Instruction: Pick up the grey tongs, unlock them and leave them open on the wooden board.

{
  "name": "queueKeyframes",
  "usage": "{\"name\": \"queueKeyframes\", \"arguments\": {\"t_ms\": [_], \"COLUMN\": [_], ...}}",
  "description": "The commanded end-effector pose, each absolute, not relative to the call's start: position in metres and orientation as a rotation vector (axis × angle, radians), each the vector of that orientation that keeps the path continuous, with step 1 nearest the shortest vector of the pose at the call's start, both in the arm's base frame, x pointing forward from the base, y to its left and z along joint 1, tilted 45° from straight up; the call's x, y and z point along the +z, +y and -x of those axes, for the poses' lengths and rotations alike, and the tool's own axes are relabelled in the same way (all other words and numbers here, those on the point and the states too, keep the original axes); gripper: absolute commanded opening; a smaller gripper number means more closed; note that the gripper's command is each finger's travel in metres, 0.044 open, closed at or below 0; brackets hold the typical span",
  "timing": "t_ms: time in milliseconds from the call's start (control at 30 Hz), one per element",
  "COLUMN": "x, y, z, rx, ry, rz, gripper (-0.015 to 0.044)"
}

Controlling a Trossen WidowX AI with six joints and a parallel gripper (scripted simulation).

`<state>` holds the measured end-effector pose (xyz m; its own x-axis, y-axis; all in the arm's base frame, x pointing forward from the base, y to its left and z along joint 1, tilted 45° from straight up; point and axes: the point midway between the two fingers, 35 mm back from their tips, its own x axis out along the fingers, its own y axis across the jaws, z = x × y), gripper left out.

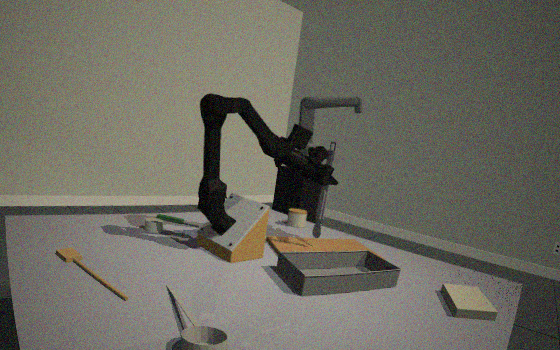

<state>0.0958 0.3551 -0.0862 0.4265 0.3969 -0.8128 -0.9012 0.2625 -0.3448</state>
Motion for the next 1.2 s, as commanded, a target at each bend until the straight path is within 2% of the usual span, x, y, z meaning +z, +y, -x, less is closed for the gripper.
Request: {"name": "queueKeyframes", "arguments": {"t_ms": [0, 1167], "x": [-0.089, -0.141], "y": [0.358, 0.372], "z": [-0.097, -0.109], "rx": [0.963, 0.792], "ry": [0.680, 1.059], "rz": [0.928, 1.155], "gripper": [-0.0150, -0.0150]}}
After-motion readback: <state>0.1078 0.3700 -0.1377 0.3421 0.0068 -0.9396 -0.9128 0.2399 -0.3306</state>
